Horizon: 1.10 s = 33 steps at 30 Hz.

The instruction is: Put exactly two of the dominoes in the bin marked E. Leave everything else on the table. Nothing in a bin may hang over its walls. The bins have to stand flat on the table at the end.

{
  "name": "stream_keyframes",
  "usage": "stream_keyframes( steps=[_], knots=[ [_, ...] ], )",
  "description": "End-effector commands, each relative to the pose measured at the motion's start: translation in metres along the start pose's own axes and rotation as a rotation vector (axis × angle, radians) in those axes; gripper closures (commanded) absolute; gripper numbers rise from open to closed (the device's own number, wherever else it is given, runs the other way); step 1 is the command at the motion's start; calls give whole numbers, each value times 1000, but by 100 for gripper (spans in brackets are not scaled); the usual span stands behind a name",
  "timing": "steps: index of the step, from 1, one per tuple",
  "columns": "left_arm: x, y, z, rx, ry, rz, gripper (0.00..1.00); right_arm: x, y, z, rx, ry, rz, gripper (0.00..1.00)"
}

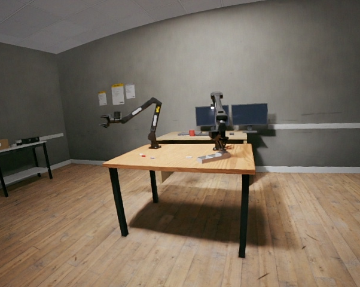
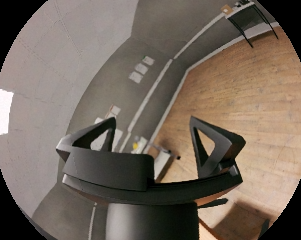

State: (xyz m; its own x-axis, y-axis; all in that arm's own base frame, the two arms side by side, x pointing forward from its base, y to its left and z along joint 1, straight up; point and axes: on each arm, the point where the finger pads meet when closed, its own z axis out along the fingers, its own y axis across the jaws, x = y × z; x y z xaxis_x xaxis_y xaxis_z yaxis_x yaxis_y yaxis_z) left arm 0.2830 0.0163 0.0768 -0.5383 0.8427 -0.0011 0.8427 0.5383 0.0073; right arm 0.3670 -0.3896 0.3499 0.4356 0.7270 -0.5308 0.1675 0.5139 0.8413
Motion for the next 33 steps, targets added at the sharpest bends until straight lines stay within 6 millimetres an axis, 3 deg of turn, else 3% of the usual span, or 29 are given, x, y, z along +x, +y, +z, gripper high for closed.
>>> stream_keyframes(
  steps=[1, 6, 7, 33],
  knots=[
    [-9, 12, -13, -32, -24, 30, 80, -10, 6, 1, -10, -16, -10, 0],
    [-6, 4, -8, -16, -15, 34, 80, -10, 6, 1, -10, -16, -10, 0],
    [-3, -2, 5, 4, -3, 33, 80, -10, 6, 1, -10, -16, -10, 0],
    [-2, -3, 51, 8, -1, 29, 80, -10, 6, 1, -10, -16, -10, 0]
  ],
)
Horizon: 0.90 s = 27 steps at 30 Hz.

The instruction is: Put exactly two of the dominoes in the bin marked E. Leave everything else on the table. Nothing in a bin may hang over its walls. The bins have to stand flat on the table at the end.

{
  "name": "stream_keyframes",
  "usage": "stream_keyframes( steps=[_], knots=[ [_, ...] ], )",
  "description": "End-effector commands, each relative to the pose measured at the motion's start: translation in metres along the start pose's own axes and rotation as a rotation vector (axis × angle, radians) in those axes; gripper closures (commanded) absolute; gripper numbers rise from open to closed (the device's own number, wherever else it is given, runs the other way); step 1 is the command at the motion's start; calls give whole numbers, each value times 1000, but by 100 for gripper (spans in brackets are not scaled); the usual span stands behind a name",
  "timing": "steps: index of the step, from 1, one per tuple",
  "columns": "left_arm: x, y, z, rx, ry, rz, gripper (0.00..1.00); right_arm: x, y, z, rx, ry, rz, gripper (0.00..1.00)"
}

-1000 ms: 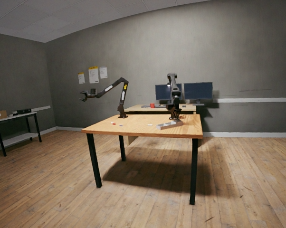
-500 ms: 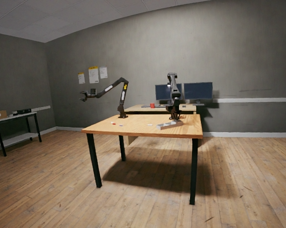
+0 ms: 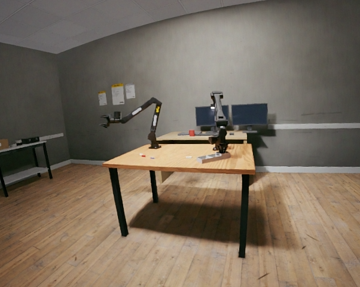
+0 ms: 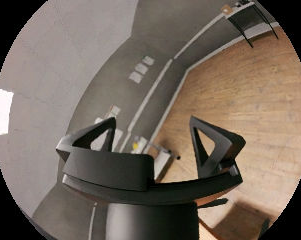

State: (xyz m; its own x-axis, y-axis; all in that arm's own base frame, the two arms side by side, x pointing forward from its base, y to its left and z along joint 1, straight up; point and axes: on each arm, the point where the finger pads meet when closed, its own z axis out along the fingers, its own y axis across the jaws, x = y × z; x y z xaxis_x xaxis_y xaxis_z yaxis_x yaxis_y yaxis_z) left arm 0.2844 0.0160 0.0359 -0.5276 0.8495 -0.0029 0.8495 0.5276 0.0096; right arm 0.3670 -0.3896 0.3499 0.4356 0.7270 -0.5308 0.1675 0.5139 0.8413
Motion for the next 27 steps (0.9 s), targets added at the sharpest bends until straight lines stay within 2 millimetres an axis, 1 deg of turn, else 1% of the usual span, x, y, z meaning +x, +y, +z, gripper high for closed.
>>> stream_keyframes(
  steps=[1, 4, 6, 10, 18, 27],
  knots=[
    [-1, -3, 12, 10, 0, 16, 80, -10, 6, 1, -10, -16, -10, 0],
    [0, -5, 15, 10, 0, 17, 80, -10, 6, 1, -10, -16, -10, 0],
    [-1, -4, 8, -14, -13, 17, 80, -10, 6, 1, -10, -16, -10, 0],
    [1, -8, 13, 9, 0, 15, 80, -10, 6, 1, -10, -16, -10, 0],
    [0, -7, 10, -7, -9, 13, 80, -10, 6, 1, -10, -16, -10, 0],
    [1, -9, 15, 8, -1, 13, 80, -10, 6, 1, -10, -16, -10, 0]
  ],
)
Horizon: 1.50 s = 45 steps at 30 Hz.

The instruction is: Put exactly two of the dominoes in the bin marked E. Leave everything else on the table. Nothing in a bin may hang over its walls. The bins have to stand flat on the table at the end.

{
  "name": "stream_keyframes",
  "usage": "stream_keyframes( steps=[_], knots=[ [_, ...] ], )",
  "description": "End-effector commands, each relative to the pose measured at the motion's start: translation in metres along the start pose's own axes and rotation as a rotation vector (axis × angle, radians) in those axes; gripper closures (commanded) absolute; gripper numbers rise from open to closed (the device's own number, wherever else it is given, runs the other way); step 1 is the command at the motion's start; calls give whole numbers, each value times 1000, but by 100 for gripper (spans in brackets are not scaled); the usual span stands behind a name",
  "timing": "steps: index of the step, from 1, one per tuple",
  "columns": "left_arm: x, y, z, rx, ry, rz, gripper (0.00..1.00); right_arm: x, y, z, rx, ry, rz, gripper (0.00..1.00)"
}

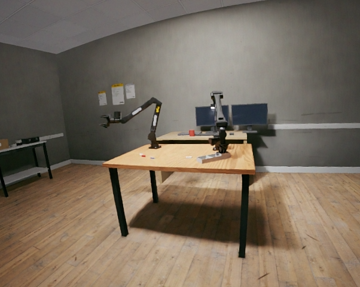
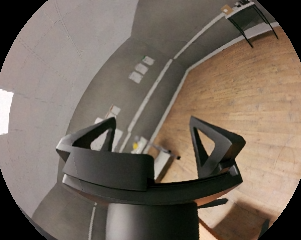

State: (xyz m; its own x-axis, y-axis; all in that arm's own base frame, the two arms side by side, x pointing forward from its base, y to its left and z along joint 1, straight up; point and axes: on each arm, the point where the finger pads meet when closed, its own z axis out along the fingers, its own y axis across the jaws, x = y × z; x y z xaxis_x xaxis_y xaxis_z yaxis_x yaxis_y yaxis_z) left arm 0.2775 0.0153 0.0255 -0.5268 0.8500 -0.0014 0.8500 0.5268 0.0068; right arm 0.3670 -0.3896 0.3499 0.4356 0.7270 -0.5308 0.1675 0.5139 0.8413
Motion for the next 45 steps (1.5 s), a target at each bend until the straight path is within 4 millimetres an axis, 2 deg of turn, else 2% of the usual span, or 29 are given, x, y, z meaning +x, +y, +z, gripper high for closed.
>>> stream_keyframes(
  steps=[1, 4, 5, 22, 25, 28, 31, 34, 36, 37, 40, 45],
  knots=[
    [-2, -3, 4, 5, -2, 12, 80, -10, 6, 1, -10, -16, -10, 0],
    [-1, -4, 5, 11, 1, 12, 80, -10, 6, 1, -10, -16, -10, 0],
    [-1, -4, 5, 10, 0, 12, 69, -10, 6, 1, -10, -16, -10, 0],
    [-2, -3, 5, 7, -1, 10, 69, -10, 6, 1, -10, -16, -10, 0],
    [-2, -3, -7, -1, -6, 10, 69, -10, 6, 1, -10, -16, -10, 0],
    [-12, 16, -25, -41, -28, 10, 69, -10, 6, 1, -10, -16, -10, 0],
    [-11, 14, -25, -27, -20, 10, 69, -10, 6, 1, -10, -16, -10, 0],
    [-12, 16, -34, -42, -28, 10, 69, -10, 6, 1, -10, -16, -10, 0],
    [-12, 16, -34, -42, -28, 10, 69, -10, 6, 1, -10, -16, -10, 0],
    [-11, 14, -27, -17, -15, 10, 69, -10, 6, 1, -10, -16, -10, 0],
    [-12, 15, -39, -42, -28, 10, 69, -10, 6, 1, -10, -16, -10, 0],
    [-11, 14, -42, -27, -20, 10, 69, -10, 6, 1, -10, -16, -10, 0]
  ],
)
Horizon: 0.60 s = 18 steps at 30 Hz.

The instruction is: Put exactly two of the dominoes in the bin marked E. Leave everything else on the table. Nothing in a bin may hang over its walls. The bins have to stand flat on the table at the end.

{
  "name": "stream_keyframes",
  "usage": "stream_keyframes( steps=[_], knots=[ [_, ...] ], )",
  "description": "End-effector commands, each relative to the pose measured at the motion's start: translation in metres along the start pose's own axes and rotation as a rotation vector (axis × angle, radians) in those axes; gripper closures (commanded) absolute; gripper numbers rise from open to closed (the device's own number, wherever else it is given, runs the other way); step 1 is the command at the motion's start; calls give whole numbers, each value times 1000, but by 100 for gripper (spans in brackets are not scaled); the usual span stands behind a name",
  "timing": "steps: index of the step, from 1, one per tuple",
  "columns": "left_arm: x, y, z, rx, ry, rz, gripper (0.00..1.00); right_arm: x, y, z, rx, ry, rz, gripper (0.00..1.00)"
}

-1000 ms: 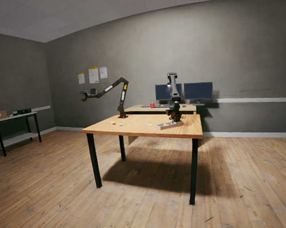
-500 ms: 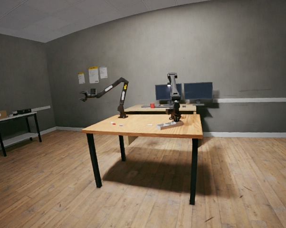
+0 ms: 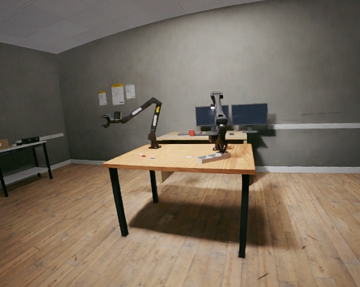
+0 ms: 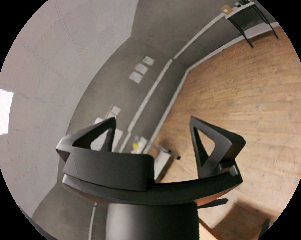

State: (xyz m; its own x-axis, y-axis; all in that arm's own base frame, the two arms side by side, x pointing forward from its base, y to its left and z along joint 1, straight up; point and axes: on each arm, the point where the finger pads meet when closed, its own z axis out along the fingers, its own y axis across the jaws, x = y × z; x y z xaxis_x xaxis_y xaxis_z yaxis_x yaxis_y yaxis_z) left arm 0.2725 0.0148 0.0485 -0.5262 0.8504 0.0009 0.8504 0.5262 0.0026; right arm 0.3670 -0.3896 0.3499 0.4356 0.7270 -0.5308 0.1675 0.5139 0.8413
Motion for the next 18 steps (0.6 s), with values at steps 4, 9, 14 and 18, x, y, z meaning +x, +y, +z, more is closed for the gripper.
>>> stream_keyframes(
  steps=[4, 9, 14, 18],
  knots=[
    [-14, 19, -22, -35, -24, 9, 69, -10, 6, 1, -10, -16, -10, 0],
    [-14, 20, -37, -48, -32, 9, 69, -10, 6, 1, -10, -16, -10, 0],
    [-14, 19, -42, -25, -19, 9, 69, -10, 6, 1, -10, -16, -10, 0],
    [-8, 13, -36, -25, -16, 2, 69, -10, 6, 1, -10, -16, -10, 0]
  ],
)
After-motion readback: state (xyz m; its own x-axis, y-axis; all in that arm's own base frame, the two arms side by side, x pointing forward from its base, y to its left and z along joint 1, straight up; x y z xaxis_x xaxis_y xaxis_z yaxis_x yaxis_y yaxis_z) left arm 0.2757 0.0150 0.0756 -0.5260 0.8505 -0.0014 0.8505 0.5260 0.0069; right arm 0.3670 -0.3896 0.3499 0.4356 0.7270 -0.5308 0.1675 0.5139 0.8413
